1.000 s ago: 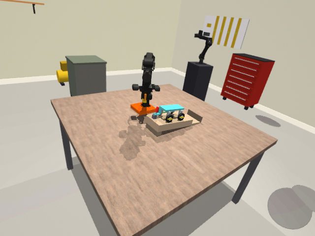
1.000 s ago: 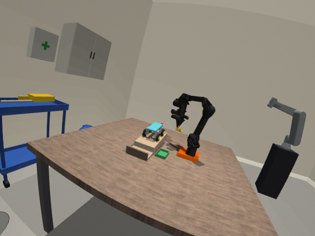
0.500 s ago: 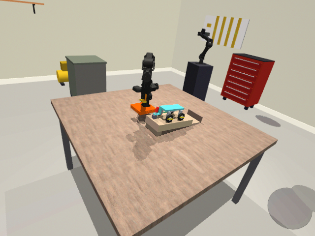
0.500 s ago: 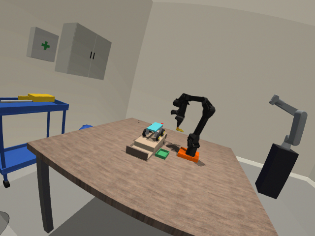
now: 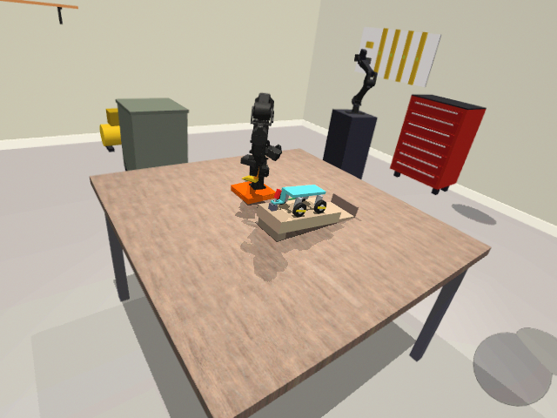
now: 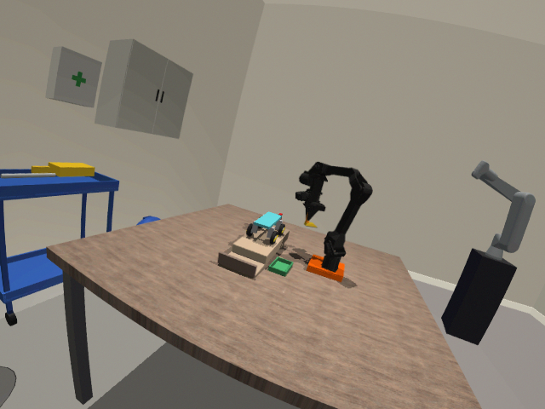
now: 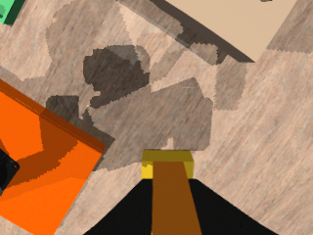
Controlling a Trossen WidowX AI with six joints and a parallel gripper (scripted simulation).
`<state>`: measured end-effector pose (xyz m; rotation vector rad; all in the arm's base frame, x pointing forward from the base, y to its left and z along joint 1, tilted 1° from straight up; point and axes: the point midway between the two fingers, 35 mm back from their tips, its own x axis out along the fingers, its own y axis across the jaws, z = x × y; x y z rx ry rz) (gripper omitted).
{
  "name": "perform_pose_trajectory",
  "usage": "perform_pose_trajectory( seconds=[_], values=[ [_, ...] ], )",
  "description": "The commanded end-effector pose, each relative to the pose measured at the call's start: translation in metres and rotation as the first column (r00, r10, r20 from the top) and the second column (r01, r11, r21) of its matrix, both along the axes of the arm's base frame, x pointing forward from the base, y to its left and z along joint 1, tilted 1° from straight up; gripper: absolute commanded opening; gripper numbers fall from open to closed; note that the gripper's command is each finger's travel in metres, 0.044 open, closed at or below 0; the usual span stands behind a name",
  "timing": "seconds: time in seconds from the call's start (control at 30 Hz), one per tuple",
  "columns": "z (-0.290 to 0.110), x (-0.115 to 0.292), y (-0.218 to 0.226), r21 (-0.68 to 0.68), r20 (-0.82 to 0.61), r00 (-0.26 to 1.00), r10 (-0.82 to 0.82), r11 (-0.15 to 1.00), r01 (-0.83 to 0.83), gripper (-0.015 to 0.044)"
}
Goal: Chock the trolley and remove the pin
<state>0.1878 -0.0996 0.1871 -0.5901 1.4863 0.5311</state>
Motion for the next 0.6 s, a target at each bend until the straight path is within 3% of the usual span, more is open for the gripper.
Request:
perform_pose_trajectory(
  seconds=[0.0, 0.27, 0.57],
  values=[
    [0.0001, 0.0005, 0.0006, 0.003, -0.001, 0.994, 0.108, 0.994, -0.108, 0.0000],
    [0.0000, 0.0005, 0.0006, 0.000, -0.010, 0.928, 0.372, 0.928, -0.372, 0.0000],
    [0.0000, 0.0006, 0.0005, -0.001, -0.020, 0.771, 0.636, 0.771, -0.637, 0.0000]
  ],
)
